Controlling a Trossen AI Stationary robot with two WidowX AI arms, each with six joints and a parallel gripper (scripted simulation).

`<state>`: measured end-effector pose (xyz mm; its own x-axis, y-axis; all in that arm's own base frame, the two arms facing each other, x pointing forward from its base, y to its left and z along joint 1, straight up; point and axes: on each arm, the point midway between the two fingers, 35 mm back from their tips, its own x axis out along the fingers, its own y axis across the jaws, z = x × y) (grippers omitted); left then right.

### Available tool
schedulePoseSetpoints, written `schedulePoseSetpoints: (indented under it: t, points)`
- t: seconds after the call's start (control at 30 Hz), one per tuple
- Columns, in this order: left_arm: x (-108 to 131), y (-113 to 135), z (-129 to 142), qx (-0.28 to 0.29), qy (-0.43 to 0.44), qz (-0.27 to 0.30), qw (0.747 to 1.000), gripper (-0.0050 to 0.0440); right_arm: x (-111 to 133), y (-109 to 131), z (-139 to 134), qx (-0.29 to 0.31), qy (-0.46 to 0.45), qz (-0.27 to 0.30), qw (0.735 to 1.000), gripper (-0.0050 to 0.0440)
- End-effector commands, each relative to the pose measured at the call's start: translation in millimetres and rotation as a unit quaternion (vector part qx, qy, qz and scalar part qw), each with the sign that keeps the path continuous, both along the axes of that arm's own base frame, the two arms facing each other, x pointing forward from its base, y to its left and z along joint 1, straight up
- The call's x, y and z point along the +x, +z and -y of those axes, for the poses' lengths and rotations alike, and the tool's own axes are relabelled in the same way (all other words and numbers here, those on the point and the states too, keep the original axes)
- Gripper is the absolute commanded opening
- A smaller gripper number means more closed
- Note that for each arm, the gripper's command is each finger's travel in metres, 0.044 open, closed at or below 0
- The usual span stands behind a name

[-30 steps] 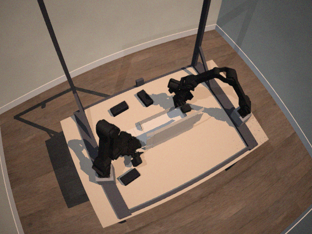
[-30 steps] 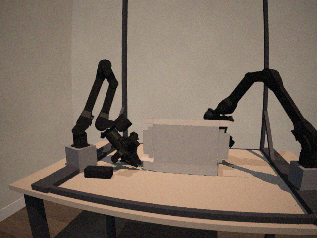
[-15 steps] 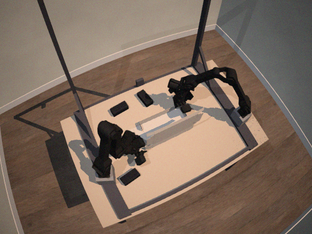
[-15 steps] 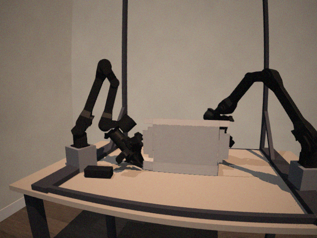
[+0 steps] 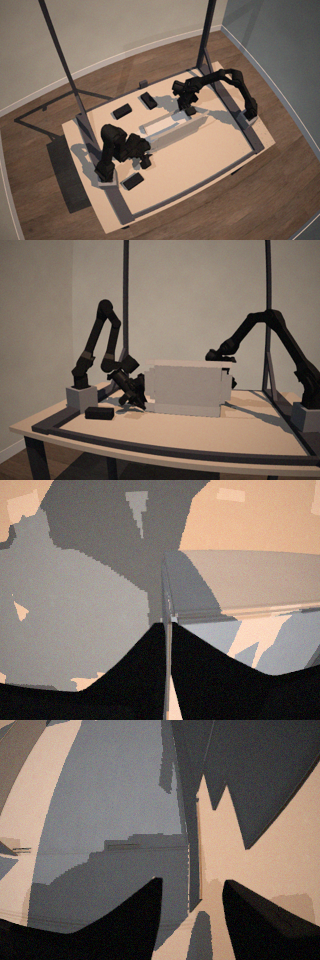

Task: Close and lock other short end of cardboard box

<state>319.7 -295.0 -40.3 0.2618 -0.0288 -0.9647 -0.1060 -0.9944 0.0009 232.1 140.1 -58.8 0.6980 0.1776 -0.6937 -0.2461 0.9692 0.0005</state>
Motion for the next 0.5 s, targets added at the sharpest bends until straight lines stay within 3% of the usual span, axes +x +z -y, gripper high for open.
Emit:
schedulePoseSetpoints:
  t: [0.0,0.27,0.47]
  points:
    - [3.6,10.5,4.7,-0.012,-0.001,0.009,1.0,0.0003,2.8,2.7,-2.5,0.004,0.002,0.005,1.0,0.0151]
    - [3.6,10.5,4.7,-0.012,-0.001,0.009,1.0,0.0003,2.9,2.7,-2.6,0.004,0.002,0.005,1.0,0.0151]
    - [3.6,10.5,4.7,-0.012,-0.001,0.009,1.0,0.0003,2.9,2.7,-2.6,0.004,0.002,0.005,1.0,0.0007]
